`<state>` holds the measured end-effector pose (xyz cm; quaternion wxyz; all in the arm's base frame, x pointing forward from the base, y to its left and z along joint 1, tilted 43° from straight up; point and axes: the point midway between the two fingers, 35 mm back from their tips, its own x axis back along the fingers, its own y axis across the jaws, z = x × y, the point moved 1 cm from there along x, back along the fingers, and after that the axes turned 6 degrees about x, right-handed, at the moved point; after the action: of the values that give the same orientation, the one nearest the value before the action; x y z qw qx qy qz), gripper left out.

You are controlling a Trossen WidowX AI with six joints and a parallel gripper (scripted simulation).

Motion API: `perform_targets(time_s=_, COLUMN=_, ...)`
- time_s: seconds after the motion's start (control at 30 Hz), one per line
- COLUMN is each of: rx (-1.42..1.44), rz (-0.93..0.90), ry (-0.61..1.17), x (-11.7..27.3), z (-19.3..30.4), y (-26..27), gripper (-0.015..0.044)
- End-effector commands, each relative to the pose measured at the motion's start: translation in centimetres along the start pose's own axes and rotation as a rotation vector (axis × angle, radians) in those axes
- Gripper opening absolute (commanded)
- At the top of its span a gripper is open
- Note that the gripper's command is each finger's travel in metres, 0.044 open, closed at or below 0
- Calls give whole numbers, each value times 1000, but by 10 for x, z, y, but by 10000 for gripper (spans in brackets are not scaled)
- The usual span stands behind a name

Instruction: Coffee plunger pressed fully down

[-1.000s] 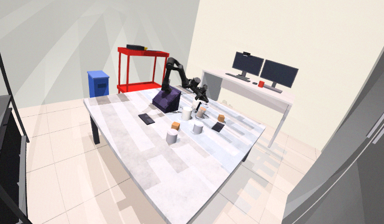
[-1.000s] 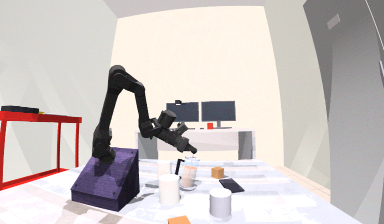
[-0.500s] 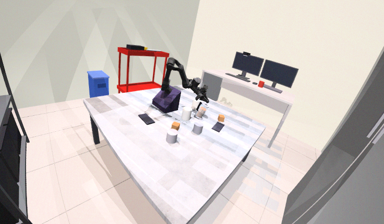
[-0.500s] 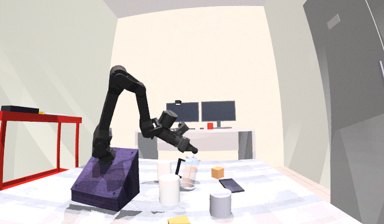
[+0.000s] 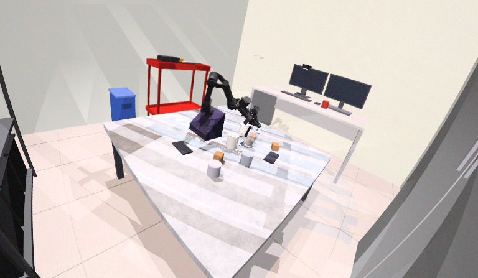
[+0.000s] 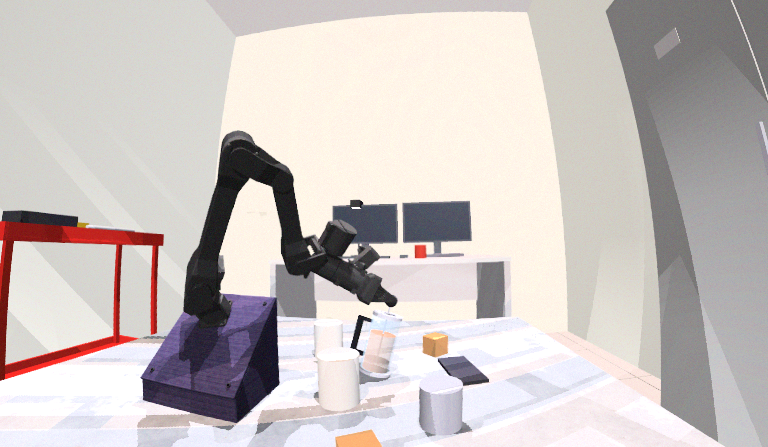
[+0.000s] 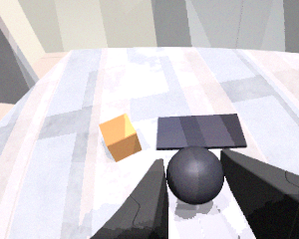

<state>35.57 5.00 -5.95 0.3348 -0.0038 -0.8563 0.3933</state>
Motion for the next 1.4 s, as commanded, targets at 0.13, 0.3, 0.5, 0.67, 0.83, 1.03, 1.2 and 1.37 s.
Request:
perform_targets(time_s=0.13, rx=11, rz=-2, ry=21, x=-4, z=5, y=0, gripper=123)
perform_targets(time_s=0.3, rx=11, rz=-2, ry=21, x=-5, z=5, y=0, gripper=123)
perform_targets(time_s=0.5, rx=11, rz=-2, ry=21, x=-6, z=5, y=0, gripper=123)
perform_targets(time_s=0.67, rx=0, rz=0, ry=3, x=-3, z=-1, y=0, gripper=123)
perform_targets(time_s=0.83, rx=0, rz=0, ry=3, x=-3, z=-1, y=0, gripper=123)
perform_targets(time_s=1.03, rx=0, rz=0, ry=3, x=-3, z=-1, y=0, gripper=280)
perform_targets(time_s=1.2, rx=0, rz=0, ry=3, x=-3, z=-1, y=0, gripper=412)
perform_targets(time_s=1.37, rx=0, rz=0, ry=3, x=-2, z=-2, y=0, gripper=440)
